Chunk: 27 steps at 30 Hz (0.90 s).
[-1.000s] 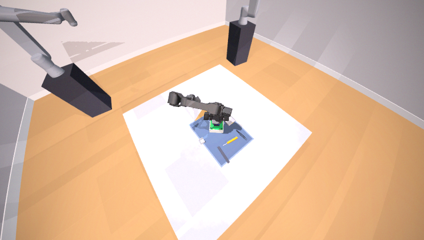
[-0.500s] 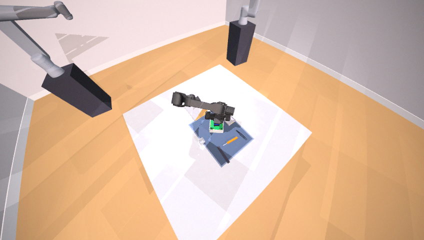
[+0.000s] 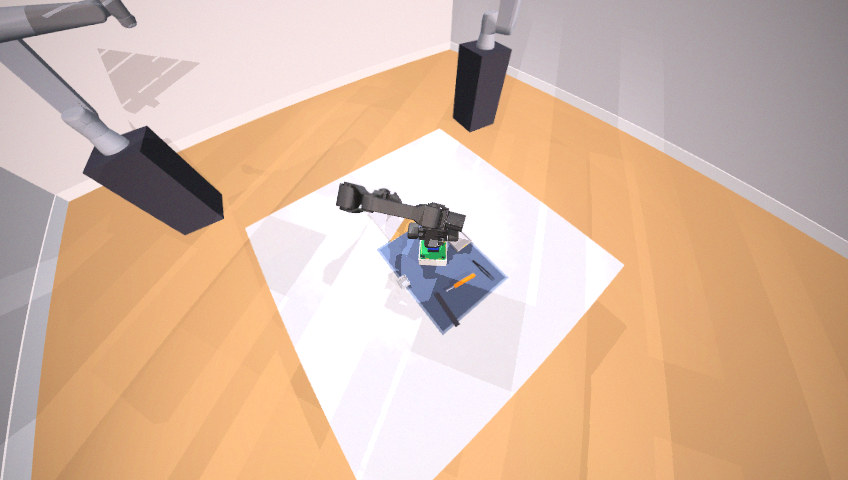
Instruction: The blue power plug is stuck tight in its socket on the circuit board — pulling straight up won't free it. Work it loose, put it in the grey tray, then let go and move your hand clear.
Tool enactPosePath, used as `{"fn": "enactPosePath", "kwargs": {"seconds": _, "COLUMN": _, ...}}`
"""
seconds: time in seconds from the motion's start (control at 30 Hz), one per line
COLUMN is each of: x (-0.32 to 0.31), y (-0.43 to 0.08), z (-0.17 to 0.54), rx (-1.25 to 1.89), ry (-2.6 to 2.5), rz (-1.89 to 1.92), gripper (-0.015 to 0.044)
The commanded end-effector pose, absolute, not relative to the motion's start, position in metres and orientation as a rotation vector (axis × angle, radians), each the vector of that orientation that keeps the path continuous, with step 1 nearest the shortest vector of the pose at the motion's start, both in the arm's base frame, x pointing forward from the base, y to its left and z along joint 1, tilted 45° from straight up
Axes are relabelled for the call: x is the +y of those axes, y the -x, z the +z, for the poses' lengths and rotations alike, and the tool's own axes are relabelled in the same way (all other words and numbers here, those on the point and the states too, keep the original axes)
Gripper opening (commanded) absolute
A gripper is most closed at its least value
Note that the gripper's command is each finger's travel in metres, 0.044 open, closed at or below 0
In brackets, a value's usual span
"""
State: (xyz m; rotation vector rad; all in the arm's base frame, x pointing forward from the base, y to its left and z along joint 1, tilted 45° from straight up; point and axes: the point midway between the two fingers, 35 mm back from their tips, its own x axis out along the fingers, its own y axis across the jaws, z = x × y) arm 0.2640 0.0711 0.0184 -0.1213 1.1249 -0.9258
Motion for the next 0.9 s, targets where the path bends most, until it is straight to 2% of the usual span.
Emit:
{"fn": "enactPosePath", "kwargs": {"seconds": 0.0, "x": 0.090, "y": -0.267, "z": 0.024, "rx": 1.115, "ry": 0.194, "rz": -0.986, "gripper": 0.0000}}
{"fn": "enactPosePath", "kwargs": {"seconds": 0.2, "x": 0.092, "y": -0.269, "z": 0.023, "rx": 1.115, "ry": 0.216, "rz": -1.021, "gripper": 0.0000}}
{"fn": "enactPosePath", "kwargs": {"seconds": 0.6, "x": 0.080, "y": -0.256, "z": 0.037, "rx": 1.112, "ry": 0.068, "rz": -0.786, "gripper": 0.0000}}
{"fn": "enactPosePath", "kwargs": {"seconds": 0.87, "x": 0.089, "y": -0.262, "z": 0.032, "rx": 1.115, "ry": 0.142, "rz": -0.903, "gripper": 0.0000}}
